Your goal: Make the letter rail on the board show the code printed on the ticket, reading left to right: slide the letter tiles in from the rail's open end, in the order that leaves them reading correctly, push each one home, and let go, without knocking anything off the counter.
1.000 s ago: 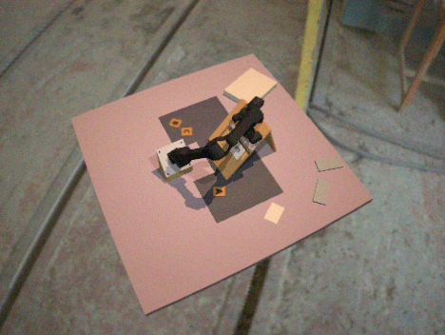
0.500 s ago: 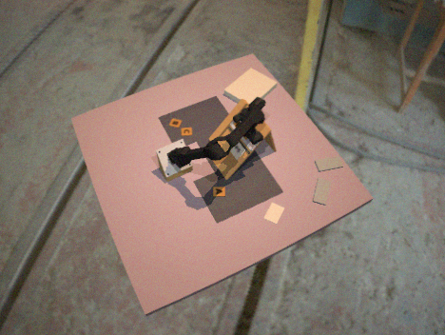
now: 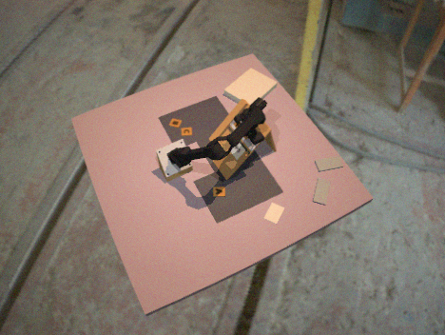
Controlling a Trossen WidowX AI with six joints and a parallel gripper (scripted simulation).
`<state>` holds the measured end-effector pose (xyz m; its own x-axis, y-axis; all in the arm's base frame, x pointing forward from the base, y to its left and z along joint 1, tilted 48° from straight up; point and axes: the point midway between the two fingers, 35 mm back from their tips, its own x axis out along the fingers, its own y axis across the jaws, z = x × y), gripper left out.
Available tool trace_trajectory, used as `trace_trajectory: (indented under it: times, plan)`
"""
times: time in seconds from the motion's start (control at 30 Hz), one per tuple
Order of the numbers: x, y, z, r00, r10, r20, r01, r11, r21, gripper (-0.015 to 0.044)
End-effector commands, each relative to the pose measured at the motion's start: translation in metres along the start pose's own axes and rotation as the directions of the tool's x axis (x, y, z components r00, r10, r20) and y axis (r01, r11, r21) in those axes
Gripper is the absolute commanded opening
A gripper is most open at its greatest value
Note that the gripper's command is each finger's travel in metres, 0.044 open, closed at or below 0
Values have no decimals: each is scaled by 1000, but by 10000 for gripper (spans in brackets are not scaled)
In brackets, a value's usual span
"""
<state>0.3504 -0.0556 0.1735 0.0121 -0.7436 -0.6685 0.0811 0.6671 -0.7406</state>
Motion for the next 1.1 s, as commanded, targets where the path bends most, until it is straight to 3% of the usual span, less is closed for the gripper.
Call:
trace_trajectory:
  times: [0.0,1.07]
  plan:
    - [2,-1,1,1000,-3,0,3,1000,-2,0]
    - [1,11,0,1000,-3,0,3,1000,-2,0]
